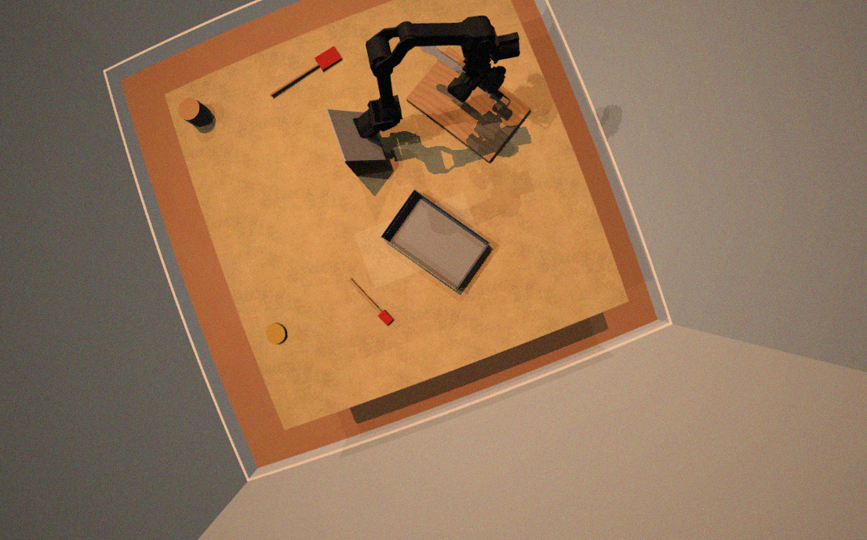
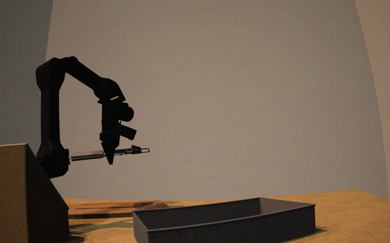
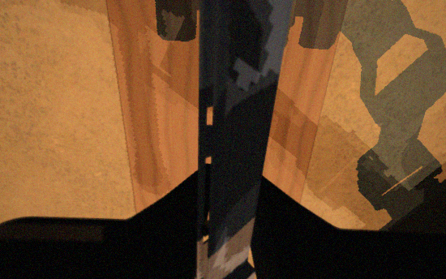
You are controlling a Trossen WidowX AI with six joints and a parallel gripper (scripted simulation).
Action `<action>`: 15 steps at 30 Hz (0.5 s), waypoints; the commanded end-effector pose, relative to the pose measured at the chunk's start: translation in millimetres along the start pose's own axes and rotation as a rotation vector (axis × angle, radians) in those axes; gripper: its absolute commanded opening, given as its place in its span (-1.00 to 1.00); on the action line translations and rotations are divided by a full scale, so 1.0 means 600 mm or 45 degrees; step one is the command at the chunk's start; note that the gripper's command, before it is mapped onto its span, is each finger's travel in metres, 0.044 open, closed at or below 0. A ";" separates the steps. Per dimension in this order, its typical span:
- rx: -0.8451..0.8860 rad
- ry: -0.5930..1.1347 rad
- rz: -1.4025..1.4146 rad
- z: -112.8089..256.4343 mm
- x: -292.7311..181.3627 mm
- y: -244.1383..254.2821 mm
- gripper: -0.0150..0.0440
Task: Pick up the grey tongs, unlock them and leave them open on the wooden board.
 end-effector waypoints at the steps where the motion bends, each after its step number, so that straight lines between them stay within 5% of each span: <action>1: 0.001 0.003 0.007 0.002 0.002 0.005 -1.00; 15: 0.001 0.003 0.006 -0.020 0.006 0.006 -1.00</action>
Point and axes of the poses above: the point midway between the two fingers, 35 mm back from their tips, its own z axis back along the fingers, its own y axis across the jaws, x = y × z, the point moved 10 cm from there along z, back along the fingers, and after that the axes turned 8 degrees about z, right-handed, at the moved point
